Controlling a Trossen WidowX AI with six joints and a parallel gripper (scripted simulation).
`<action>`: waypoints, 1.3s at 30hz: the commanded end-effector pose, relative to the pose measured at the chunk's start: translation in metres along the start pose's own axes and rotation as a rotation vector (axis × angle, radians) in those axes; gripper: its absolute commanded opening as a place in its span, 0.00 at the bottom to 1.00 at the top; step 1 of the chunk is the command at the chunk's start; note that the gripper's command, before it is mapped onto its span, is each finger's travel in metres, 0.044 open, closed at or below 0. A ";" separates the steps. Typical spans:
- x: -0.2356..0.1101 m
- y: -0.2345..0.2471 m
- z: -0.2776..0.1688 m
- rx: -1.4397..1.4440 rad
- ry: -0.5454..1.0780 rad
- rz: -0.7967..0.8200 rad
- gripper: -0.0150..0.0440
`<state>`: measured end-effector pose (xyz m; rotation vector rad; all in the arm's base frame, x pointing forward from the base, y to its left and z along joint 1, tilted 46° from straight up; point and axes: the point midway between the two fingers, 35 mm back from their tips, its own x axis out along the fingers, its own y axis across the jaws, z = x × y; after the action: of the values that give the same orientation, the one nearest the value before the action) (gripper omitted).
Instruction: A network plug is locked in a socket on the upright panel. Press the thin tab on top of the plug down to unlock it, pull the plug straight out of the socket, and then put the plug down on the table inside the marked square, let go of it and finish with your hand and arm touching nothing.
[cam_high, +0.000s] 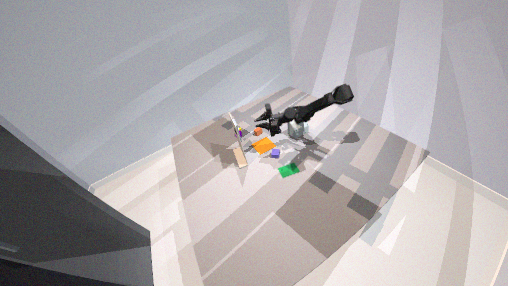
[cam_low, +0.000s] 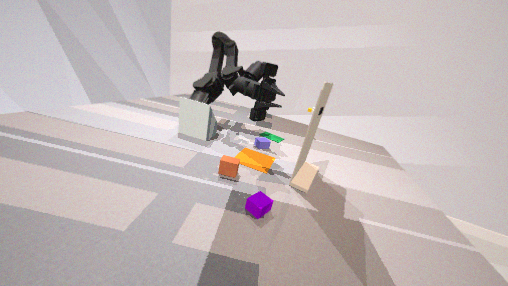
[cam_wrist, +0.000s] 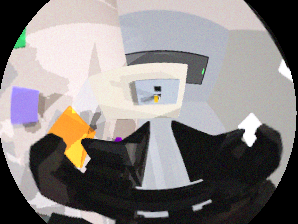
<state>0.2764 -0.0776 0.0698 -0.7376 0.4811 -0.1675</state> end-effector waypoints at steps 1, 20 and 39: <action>0.009 -0.004 0.005 -0.004 -0.011 -0.015 0.52; 0.036 0.000 0.009 -0.008 -0.028 -0.028 0.52; 0.063 -0.002 0.018 -0.008 -0.029 -0.029 0.52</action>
<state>0.3321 -0.0858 0.0570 -0.7498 0.4542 -0.1740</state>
